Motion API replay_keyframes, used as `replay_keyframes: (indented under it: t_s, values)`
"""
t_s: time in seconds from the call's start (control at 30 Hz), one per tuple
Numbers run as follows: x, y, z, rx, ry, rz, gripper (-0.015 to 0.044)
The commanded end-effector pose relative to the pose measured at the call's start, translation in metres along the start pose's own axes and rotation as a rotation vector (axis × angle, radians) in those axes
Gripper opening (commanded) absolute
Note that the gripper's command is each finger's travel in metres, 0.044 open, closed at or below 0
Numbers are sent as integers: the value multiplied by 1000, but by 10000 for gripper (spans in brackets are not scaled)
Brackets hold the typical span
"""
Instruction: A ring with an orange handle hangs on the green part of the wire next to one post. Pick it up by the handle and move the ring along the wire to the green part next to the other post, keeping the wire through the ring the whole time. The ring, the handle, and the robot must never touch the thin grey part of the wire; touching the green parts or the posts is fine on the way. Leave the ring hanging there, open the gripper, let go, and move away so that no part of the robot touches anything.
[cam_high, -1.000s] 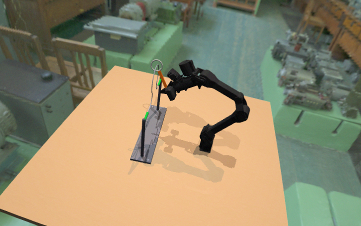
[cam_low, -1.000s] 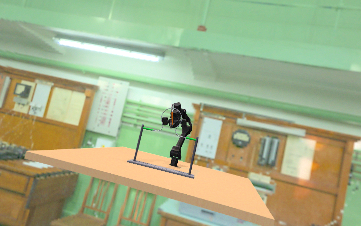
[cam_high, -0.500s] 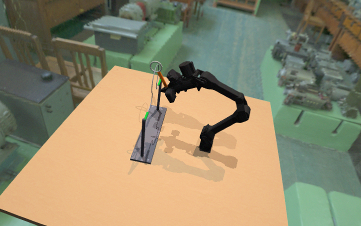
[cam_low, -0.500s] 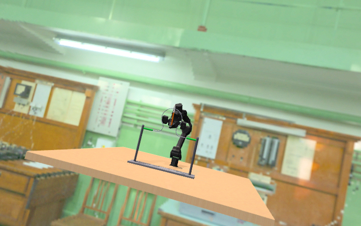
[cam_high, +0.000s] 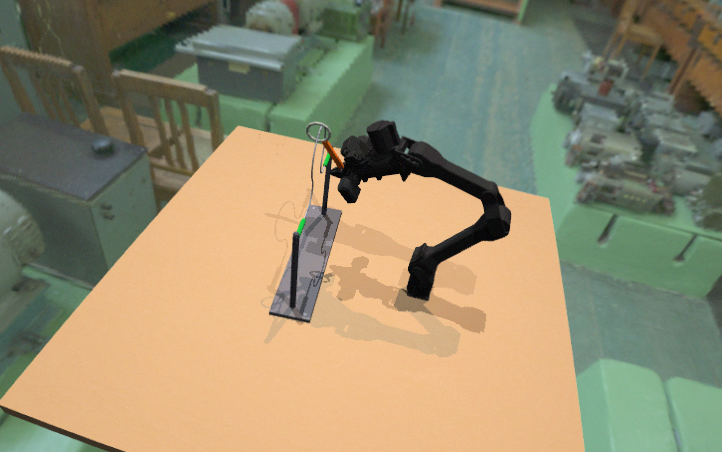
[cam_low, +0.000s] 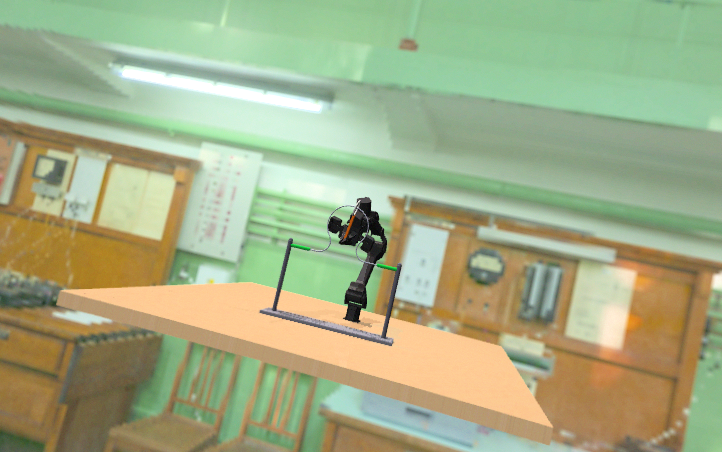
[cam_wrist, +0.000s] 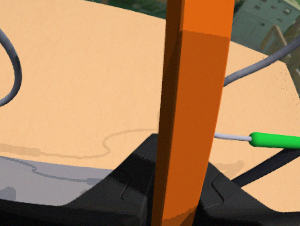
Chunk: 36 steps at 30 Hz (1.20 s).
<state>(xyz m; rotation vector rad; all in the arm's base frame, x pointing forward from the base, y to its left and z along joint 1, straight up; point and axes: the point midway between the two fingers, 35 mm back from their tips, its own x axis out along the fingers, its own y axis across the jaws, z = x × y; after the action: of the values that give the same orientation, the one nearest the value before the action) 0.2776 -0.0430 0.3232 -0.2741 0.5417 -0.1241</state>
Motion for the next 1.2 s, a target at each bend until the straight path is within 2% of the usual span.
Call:
replay_keyframes:
  t_s: [0.0,1.17]
  values:
    - [-1,-3,0,-44,-11,-31,-150]
    - [-2,-24,6,-438,-68,-292,-150]
